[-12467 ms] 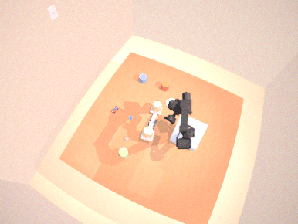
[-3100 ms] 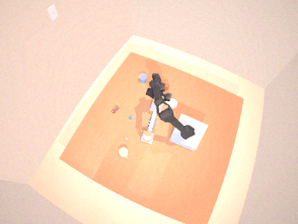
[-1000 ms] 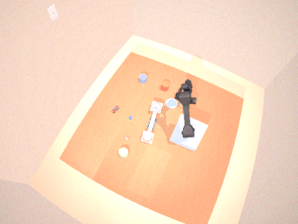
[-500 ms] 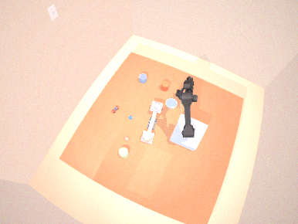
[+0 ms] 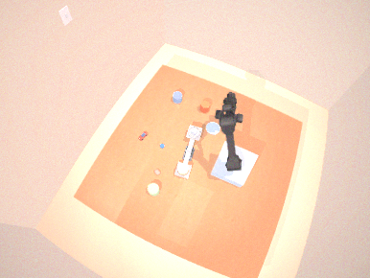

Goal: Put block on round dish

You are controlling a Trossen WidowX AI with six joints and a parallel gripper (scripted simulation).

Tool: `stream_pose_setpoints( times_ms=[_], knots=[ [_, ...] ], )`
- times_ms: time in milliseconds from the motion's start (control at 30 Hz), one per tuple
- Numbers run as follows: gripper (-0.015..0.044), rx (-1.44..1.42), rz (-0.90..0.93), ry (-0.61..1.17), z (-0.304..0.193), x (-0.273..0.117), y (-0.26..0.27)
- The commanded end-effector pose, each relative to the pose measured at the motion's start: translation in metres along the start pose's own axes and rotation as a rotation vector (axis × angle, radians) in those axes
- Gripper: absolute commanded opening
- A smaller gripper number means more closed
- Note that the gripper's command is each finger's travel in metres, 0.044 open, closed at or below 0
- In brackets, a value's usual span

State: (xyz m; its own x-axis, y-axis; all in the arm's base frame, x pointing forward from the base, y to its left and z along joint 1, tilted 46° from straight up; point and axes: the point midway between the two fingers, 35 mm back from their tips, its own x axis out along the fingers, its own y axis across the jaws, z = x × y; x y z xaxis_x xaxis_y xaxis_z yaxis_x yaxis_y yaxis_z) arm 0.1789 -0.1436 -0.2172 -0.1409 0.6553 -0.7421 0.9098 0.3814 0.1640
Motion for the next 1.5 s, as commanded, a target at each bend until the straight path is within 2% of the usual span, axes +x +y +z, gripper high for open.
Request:
stream_pose_setpoints(
  times_ms=[0,1467],
  knots=[
    [0.0260,-0.124,0.005,-0.006,-0.002,-0.006,0.012],
    [0.0260,-1.643,0.027,-0.023,-0.052,-0.044,0.133]
  ],
)
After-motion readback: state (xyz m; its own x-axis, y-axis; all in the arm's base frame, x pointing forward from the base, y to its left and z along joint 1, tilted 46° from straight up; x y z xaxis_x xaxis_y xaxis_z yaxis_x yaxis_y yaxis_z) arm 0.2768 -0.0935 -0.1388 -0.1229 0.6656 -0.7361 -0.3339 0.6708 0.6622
